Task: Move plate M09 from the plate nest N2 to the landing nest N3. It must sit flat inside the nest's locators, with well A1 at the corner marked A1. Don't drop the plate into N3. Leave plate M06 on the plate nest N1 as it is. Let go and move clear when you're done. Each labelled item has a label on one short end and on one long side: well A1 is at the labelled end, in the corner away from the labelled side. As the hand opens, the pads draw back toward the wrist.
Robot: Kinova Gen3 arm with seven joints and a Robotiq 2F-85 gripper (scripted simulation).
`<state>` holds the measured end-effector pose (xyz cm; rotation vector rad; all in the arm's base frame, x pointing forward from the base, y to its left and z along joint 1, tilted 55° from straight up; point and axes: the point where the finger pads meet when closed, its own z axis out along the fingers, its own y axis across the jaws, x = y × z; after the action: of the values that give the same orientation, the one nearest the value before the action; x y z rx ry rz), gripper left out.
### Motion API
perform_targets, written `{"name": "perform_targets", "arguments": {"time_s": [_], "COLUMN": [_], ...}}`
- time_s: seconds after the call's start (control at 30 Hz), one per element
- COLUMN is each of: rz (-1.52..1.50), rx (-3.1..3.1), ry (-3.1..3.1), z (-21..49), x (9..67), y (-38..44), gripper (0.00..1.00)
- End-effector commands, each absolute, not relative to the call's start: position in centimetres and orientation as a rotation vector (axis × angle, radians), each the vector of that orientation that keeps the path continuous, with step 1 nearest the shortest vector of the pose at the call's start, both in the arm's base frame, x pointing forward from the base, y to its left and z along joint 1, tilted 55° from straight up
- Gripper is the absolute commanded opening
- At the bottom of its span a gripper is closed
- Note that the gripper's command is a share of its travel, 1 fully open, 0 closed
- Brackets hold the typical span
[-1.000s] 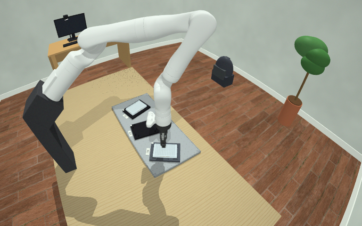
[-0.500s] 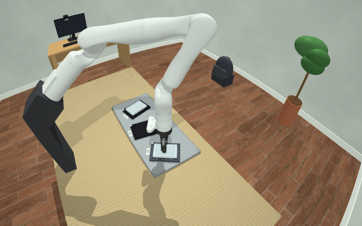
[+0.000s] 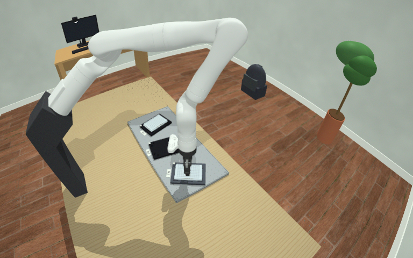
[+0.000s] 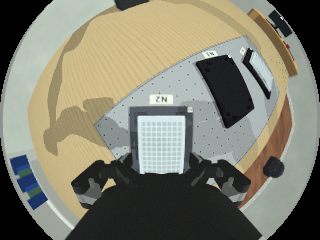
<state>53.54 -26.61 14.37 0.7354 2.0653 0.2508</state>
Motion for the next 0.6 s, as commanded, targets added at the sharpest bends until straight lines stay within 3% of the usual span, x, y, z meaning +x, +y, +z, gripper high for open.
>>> {"name": "perform_targets", "arguments": {"time_s": [0.0, 0.57], "rz": [0.254, 0.254], "rx": [0.733, 0.733], "ry": [2.067, 2.067], "z": [14.1, 13.89], "x": [53.9, 54.19], "y": [-26.43, -26.4], "gripper": [1.0, 1.0]}}
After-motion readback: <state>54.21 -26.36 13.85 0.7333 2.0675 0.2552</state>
